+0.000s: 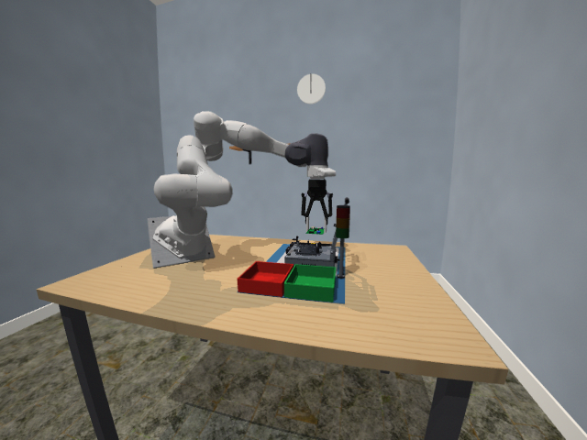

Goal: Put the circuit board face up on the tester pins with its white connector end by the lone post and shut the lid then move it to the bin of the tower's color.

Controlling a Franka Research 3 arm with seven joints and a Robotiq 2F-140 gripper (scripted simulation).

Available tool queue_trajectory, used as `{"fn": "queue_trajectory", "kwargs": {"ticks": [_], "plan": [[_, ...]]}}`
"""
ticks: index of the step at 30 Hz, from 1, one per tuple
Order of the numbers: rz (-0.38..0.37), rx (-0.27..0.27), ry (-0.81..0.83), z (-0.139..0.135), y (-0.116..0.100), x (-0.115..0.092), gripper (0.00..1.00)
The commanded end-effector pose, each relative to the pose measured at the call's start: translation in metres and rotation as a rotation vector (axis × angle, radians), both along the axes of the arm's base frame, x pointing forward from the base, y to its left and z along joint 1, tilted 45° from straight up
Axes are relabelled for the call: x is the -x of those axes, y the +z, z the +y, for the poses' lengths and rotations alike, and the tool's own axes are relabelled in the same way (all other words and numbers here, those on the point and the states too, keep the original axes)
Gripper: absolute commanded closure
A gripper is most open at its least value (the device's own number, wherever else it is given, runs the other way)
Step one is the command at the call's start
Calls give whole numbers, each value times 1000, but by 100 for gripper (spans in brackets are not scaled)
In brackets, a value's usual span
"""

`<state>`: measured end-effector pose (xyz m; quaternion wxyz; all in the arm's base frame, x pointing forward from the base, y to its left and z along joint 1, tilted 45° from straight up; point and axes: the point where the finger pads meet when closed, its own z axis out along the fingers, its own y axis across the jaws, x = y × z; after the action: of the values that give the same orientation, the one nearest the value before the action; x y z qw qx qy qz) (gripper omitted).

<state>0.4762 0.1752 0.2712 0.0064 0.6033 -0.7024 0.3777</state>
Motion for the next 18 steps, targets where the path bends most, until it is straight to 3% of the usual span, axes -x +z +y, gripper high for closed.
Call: {"fn": "queue_trajectory", "kwargs": {"ticks": [1,18], "plan": [[15,22,31,-15,11,8,54],[15,22,31,-72,41,42,54]]}}
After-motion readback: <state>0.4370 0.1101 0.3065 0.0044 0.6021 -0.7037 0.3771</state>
